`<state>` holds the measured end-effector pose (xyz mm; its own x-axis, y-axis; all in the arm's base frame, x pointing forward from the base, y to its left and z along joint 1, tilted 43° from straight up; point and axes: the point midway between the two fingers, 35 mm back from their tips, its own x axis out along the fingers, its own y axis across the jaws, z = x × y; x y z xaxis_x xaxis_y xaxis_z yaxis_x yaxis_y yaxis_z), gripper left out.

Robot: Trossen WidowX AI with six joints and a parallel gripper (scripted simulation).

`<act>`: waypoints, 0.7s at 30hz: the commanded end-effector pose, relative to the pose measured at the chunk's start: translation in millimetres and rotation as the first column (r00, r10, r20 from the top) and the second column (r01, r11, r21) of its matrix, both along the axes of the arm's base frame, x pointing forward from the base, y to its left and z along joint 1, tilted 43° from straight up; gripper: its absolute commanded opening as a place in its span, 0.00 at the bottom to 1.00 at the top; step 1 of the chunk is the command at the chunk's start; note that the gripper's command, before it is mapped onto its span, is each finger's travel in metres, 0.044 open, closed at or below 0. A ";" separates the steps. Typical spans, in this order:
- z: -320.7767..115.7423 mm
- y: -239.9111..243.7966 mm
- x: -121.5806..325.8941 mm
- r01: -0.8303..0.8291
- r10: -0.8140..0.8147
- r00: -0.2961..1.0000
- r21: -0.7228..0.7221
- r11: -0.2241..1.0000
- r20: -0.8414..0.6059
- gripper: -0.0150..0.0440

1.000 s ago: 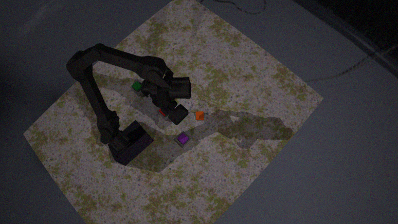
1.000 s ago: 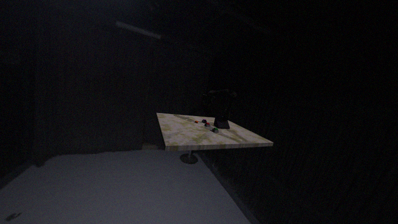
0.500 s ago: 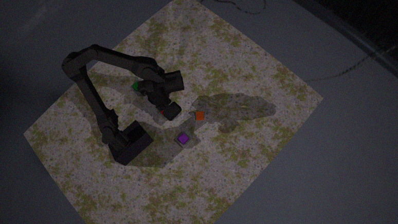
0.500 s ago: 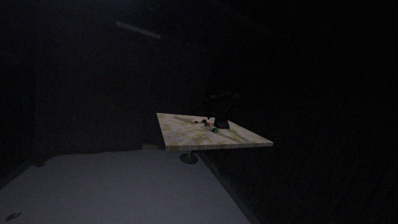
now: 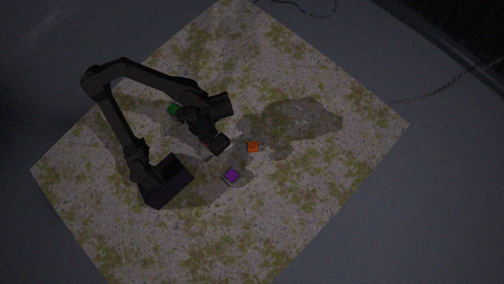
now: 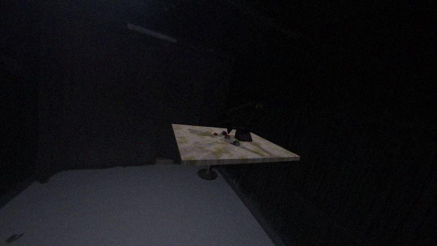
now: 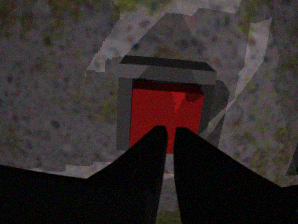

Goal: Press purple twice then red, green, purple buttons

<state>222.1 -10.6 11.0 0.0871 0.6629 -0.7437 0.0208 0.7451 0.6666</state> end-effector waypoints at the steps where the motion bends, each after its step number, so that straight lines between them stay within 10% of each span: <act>1: -5.6 5.7 0.0 0.003 -0.003 1.000 0.004 1.000 -0.003 0.29; 21: -16.6 16.3 0.7 0.003 -0.003 1.000 0.006 1.000 -0.002 0.29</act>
